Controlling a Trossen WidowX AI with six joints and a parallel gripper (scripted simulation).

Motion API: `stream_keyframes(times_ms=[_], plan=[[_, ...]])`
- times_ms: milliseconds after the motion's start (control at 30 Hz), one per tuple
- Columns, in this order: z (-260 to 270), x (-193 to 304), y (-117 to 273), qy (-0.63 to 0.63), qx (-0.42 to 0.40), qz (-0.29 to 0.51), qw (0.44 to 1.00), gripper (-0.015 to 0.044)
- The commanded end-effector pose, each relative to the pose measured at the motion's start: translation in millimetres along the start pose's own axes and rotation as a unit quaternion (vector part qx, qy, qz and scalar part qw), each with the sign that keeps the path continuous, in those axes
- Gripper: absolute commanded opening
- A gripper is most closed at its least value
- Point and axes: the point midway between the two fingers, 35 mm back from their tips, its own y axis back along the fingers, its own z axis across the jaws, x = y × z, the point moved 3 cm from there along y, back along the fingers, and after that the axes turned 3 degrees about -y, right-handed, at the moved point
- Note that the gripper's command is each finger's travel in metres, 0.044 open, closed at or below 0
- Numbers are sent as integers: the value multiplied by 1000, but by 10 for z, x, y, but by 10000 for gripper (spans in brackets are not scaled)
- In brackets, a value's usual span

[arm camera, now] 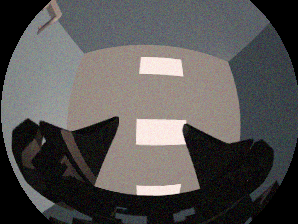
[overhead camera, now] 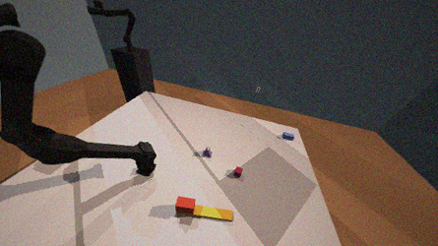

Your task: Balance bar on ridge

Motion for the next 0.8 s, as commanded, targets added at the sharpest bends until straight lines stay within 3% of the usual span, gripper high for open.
stream_keyframes(times_ms=[0, 100, 433, 767], plan=[[-12, 20, 2, 3, 2, 3, 1000, 374], [-185, 288, 40, 50, 23, 42, 998, 315], [-1096, 1173, 367, 241, 112, 199, 943, 315], [-2230, 1583, 940, 363, 218, 320, 847, 315]])
